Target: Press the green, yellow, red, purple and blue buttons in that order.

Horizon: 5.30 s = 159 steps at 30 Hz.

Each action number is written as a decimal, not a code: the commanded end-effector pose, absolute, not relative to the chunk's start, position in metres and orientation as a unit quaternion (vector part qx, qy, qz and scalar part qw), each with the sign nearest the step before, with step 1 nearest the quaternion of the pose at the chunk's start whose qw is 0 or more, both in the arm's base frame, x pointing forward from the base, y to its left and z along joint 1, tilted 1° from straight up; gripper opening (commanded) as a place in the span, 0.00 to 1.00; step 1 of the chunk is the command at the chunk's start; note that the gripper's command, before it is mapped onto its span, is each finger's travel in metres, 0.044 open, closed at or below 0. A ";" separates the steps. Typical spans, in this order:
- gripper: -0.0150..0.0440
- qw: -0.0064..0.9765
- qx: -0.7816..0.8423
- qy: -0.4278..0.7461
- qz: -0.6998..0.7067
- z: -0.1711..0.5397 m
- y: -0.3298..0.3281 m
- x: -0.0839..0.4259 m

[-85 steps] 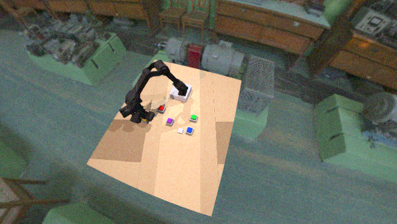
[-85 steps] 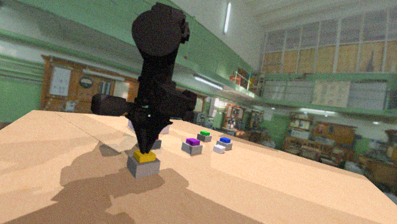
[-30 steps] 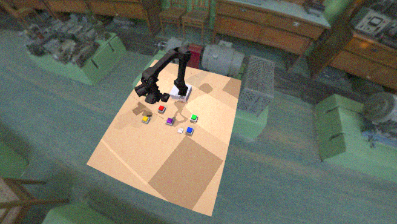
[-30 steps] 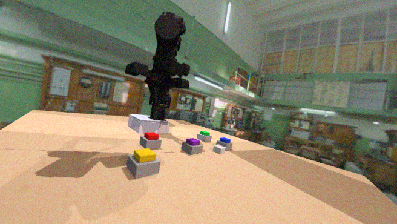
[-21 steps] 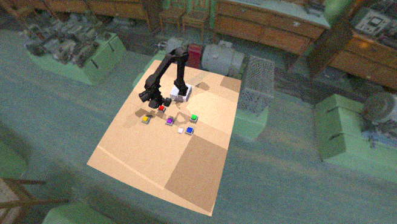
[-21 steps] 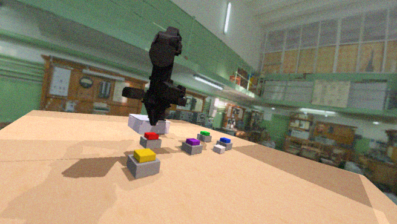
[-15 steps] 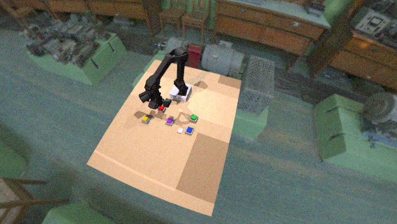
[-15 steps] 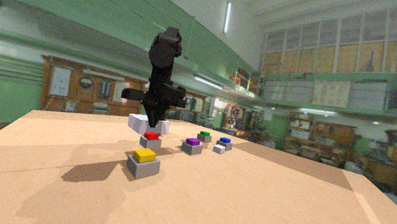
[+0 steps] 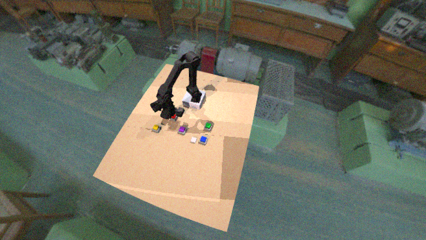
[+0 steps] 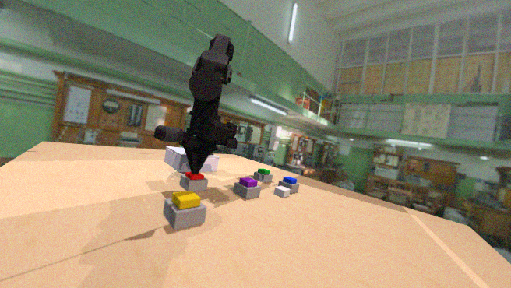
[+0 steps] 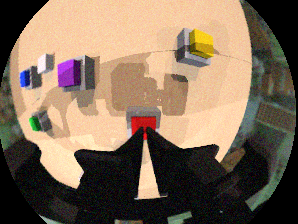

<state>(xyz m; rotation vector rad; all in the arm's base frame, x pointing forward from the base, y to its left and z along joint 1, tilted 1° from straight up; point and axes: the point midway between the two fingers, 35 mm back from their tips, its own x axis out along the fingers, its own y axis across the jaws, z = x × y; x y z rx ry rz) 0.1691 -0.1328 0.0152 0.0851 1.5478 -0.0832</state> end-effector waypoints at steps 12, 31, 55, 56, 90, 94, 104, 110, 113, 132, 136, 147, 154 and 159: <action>0.29 0.712 0.041 0.700 -0.036 0.011 -0.131 0.168; 0.29 0.712 0.041 0.700 -0.036 0.105 -0.132 0.167; 0.29 0.715 0.044 0.697 -0.033 0.051 -0.035 0.258; 0.29 0.715 0.044 0.697 -0.033 0.049 -0.035 0.258; 0.29 0.715 0.044 0.697 -0.033 0.014 -0.034 0.258; 0.29 0.715 0.044 0.697 -0.033 0.014 -0.034 0.258; 0.29 0.715 0.044 0.697 -0.033 0.049 -0.035 0.258; 0.29 0.715 0.044 0.697 -0.033 0.087 -0.036 0.259; 0.29 0.715 0.044 0.697 -0.033 0.110 -0.036 0.256; 0.29 0.715 0.049 0.696 -0.028 0.116 0.124 0.296; 0.29 0.715 0.049 0.696 -0.028 0.093 0.125 0.298; 0.29 0.715 0.049 0.696 -0.028 0.048 0.126 0.298; 0.29 0.715 0.049 0.697 -0.028 0.037 0.126 0.298; 0.29 0.715 0.049 0.697 -0.028 0.029 0.126 0.298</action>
